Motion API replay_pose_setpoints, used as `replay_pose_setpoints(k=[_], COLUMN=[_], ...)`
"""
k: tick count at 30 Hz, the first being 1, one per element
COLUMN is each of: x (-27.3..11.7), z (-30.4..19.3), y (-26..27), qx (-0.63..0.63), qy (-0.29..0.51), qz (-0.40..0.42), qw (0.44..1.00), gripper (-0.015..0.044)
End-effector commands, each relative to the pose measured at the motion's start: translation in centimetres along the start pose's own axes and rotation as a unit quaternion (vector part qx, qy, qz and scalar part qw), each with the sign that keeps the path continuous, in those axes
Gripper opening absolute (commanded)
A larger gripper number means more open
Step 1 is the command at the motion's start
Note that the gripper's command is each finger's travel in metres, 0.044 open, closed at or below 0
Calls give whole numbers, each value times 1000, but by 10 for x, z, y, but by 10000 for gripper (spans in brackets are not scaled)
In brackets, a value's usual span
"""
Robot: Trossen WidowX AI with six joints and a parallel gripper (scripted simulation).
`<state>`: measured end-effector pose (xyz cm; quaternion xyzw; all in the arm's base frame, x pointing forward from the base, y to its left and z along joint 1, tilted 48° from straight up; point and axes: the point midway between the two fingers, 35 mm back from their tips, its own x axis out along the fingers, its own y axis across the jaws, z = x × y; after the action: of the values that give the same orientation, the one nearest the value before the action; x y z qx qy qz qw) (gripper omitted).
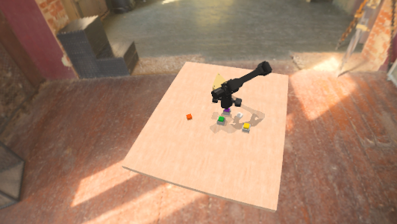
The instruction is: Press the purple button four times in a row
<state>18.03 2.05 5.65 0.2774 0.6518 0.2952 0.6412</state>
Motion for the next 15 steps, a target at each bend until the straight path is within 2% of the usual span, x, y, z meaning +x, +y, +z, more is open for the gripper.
replay_pose_setpoints(k=[1, 6, 15], x=[1, -31, -29], z=[-1, -1, 0], y=[0, 0, 0], qx=[3, 3, 3], qy=[0, 1, 1], qz=[2, 1, 1], qw=[1000, 1000, 1000], gripper=[20, 20, 20])
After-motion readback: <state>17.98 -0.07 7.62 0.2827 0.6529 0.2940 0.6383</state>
